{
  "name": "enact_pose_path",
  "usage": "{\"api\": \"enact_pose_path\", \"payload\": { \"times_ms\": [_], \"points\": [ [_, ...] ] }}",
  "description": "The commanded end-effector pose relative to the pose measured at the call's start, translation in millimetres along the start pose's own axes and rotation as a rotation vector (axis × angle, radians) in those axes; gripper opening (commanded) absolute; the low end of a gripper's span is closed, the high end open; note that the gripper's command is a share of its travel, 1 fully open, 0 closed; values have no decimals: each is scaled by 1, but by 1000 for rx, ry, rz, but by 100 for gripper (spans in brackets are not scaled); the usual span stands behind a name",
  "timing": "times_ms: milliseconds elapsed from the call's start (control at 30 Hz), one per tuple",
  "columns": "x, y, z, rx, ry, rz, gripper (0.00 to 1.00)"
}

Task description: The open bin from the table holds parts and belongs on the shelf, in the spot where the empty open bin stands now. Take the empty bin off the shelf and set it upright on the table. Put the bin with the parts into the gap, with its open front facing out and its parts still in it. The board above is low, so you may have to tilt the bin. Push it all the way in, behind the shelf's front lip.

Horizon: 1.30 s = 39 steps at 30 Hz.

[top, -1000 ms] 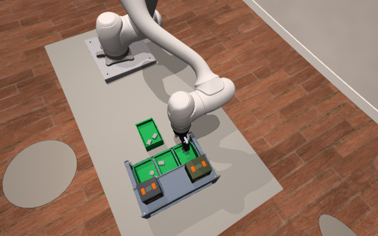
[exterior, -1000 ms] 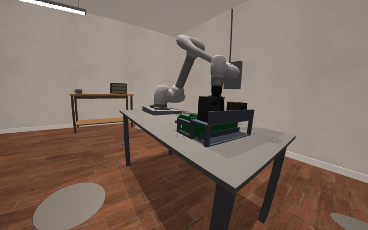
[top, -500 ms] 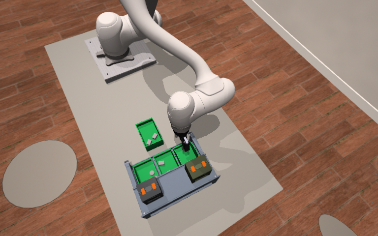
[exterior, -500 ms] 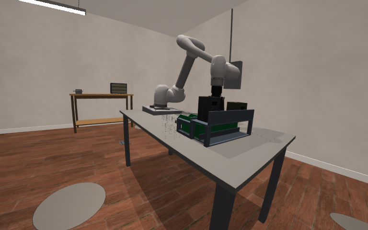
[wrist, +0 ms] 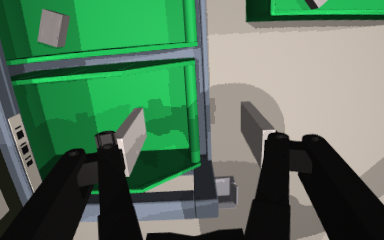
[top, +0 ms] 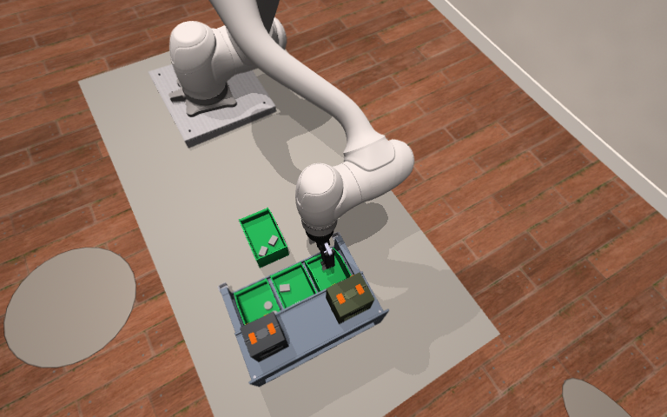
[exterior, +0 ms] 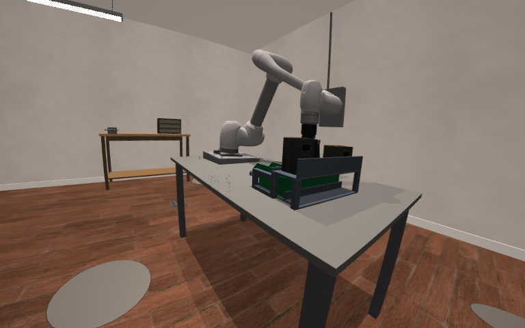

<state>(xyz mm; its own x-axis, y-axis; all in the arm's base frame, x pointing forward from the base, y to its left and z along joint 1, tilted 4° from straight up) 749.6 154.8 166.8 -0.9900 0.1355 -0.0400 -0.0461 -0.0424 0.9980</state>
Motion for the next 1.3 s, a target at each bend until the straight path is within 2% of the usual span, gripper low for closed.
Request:
{"api": "enact_pose_path", "payload": {
  "times_ms": [0, 1200, 1233, 1267],
  "points": [
    [0, -3, 0, 0, 0, 0, 62],
    [0, -10, 0, 0, 0, 0, 62],
    [0, -10, 0, 0, 0, 0, 10],
    [0, -10, 0, 0, 0, 0, 10]
  ]
}}
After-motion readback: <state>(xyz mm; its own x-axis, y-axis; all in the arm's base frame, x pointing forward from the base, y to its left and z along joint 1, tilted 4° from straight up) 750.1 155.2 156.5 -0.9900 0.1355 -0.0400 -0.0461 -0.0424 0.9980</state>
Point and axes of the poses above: the point where the finger pads meet when closed, its own y axis back along the fingers, its own x axis across the jaws, z = x × y, the point moved 10 cm from there along y, back along the fingers, and after that the axes turned 12 degrees about -y, right-handed, at the moved point
